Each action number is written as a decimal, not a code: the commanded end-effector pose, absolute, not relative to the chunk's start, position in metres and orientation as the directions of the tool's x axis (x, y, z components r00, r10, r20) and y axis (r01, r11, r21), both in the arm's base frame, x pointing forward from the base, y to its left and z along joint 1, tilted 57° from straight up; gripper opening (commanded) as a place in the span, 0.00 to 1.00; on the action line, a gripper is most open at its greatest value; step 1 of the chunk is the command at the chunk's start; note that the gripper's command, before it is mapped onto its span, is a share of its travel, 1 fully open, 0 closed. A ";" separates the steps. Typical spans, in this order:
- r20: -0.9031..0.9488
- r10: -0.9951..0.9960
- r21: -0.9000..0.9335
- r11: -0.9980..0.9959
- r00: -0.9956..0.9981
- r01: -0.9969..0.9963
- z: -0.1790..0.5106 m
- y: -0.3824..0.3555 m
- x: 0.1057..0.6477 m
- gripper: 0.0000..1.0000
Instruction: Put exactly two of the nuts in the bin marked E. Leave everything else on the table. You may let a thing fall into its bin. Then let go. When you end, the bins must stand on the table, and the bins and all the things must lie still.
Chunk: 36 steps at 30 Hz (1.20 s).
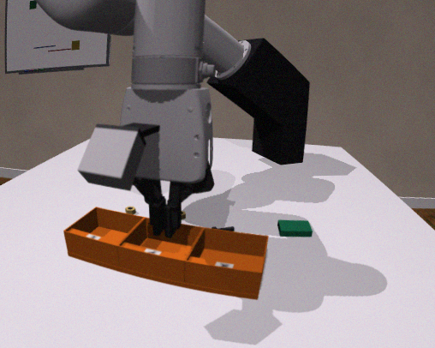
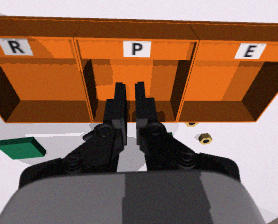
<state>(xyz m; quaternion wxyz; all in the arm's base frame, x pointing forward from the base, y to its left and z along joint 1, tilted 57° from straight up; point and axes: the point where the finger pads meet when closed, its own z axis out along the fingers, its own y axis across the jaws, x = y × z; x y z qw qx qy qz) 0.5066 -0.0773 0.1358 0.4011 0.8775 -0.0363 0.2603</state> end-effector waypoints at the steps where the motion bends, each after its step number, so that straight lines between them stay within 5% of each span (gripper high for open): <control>1: 0.487 0.146 0.684 -0.676 0.861 -0.272 0.131 -0.084 0.512 0.07; 36: 0.487 0.147 0.684 -0.676 0.861 -0.272 0.120 -0.098 0.520 0.07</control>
